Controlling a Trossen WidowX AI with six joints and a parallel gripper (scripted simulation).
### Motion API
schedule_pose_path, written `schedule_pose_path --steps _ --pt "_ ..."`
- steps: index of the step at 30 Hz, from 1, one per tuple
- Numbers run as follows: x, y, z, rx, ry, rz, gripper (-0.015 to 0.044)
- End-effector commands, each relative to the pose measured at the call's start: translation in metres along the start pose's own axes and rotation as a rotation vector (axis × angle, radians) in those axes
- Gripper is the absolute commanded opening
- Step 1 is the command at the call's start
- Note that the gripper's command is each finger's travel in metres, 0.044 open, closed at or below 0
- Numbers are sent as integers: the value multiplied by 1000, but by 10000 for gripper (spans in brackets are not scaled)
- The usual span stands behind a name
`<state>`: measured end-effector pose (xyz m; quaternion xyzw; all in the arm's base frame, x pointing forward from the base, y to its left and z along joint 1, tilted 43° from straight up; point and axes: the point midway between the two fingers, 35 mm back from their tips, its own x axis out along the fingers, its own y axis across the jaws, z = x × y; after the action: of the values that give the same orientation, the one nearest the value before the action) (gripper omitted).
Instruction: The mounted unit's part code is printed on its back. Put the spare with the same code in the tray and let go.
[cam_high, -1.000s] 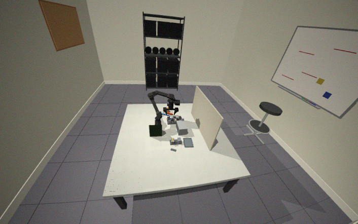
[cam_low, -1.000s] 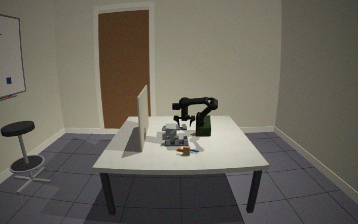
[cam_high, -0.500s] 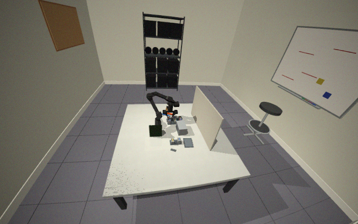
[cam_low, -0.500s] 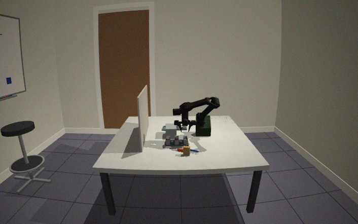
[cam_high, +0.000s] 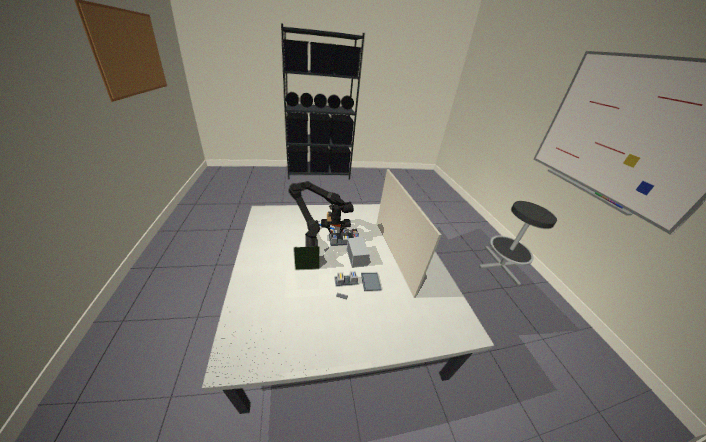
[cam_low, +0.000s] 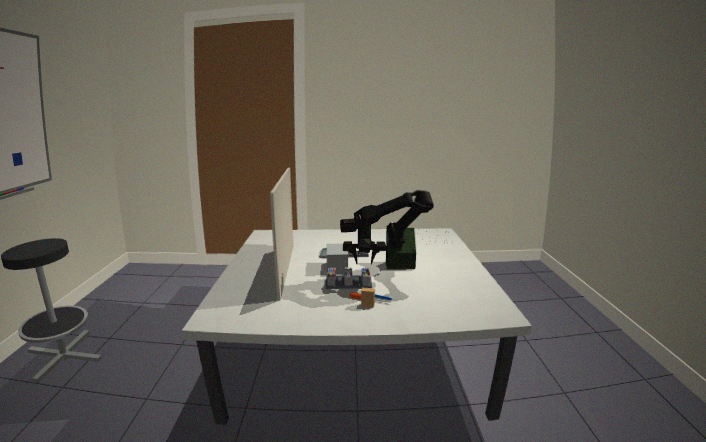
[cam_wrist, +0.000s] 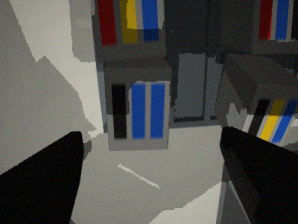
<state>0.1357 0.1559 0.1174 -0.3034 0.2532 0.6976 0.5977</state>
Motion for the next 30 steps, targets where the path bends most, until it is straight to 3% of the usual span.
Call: schedule_pose_path --steps 1,30 --pt "8 0 -2 6 7 4 300" --pt "54 3 0 6 -2 3 300"
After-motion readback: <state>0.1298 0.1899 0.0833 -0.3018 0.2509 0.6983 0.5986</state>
